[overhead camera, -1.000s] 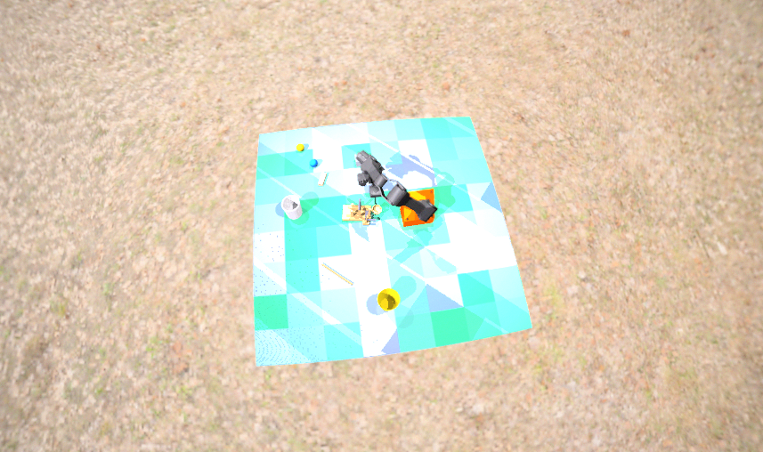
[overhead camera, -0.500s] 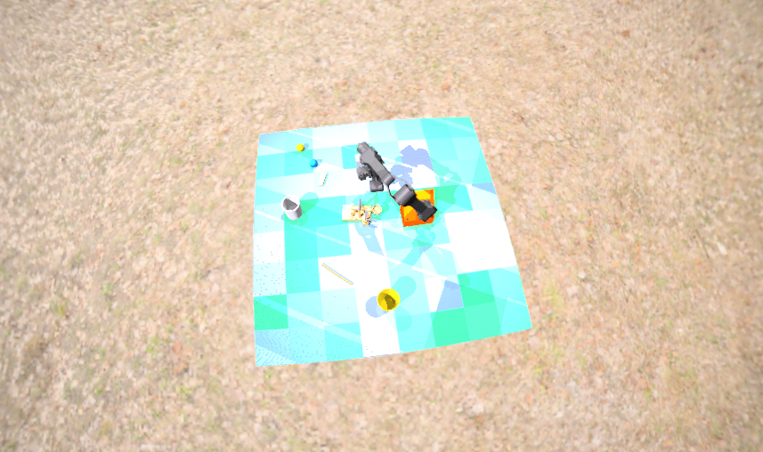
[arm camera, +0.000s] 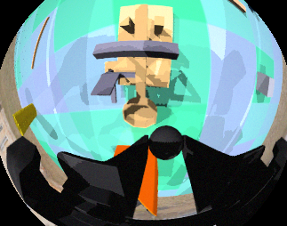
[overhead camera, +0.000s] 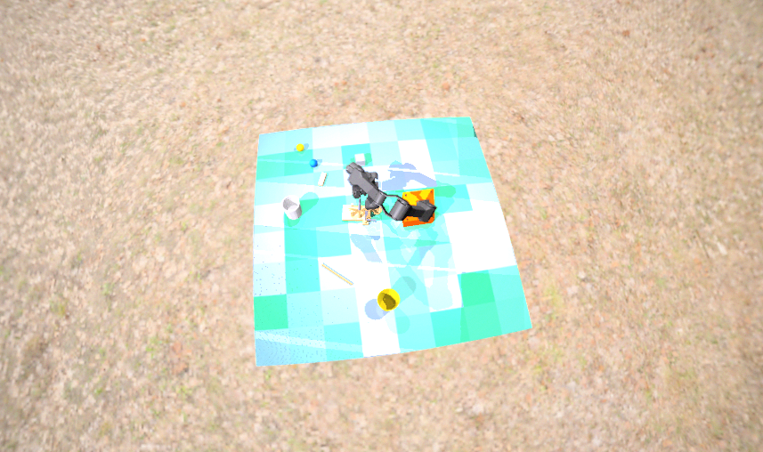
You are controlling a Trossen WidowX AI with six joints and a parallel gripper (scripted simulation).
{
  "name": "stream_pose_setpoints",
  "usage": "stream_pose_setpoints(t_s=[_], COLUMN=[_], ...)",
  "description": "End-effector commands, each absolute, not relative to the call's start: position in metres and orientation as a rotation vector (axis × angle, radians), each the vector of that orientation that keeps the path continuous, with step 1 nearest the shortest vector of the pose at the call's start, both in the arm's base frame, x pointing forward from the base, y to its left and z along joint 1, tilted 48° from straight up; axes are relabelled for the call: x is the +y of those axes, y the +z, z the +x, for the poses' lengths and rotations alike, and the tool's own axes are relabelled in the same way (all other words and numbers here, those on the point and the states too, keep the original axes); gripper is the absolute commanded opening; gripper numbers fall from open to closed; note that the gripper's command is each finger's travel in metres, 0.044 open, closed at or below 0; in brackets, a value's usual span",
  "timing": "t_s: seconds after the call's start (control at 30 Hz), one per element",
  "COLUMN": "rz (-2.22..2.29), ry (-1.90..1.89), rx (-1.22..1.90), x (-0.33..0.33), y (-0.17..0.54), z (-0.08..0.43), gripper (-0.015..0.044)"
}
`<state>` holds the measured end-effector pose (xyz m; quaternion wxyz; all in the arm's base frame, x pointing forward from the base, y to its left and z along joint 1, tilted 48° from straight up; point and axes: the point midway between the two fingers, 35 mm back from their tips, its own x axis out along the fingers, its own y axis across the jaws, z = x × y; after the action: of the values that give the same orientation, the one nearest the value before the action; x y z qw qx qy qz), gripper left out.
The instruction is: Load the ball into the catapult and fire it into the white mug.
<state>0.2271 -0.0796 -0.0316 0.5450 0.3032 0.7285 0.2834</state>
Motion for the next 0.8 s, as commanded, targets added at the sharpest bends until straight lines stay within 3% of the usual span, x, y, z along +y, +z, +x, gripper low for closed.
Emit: stream_pose_setpoints(t_s=[0.0,0.77], rz=[0.732,0.732], ry=[0.677,0.680], rx=[1.788,1.834], x=[-0.062,-0.029], y=[-0.023,-0.034], z=[0.225,0.225], gripper=[0.0000,0.0000])
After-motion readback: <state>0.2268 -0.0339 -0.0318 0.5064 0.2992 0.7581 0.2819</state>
